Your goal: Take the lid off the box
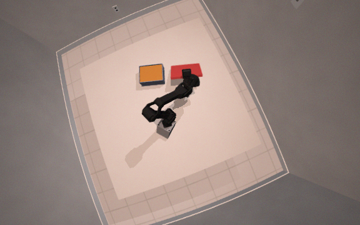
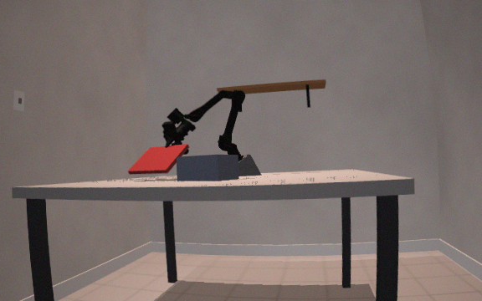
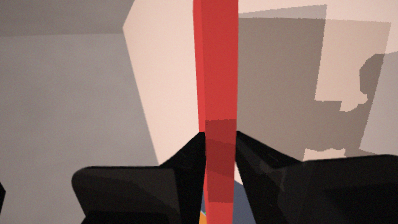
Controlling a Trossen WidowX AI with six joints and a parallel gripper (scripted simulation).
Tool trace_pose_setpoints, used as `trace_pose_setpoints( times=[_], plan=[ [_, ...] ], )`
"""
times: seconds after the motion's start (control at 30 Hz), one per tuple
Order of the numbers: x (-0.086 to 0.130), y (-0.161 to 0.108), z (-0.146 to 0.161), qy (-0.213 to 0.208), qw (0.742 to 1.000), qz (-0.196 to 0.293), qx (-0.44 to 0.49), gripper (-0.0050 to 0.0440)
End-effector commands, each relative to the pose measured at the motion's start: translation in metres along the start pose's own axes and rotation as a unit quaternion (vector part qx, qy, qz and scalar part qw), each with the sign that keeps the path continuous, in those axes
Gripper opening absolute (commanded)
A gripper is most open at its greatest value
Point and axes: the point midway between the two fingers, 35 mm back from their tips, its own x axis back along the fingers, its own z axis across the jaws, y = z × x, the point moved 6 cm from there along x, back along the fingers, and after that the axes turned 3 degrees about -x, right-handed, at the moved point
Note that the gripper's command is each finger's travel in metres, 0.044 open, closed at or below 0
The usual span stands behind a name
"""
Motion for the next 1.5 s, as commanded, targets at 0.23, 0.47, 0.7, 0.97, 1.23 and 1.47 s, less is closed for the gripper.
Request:
trace_pose_setpoints(
  times=[0.23,0.47,0.7,0.97,1.23,1.47],
  plan=[
    [-0.006,0.000,-0.006,0.002,1.000,0.000,-0.001,-0.0050],
    [-0.010,0.001,-0.011,0.002,1.000,0.000,-0.001,-0.0050],
    [-0.013,0.001,-0.014,0.002,1.000,0.000,-0.001,-0.0050],
    [-0.017,0.001,-0.020,0.002,1.000,0.000,-0.001,-0.0050],
    [-0.021,0.001,-0.023,0.002,1.000,0.000,-0.001,-0.0050],
    [-0.025,0.001,-0.029,0.002,1.000,0.000,-0.001,-0.0050]
  ],
)
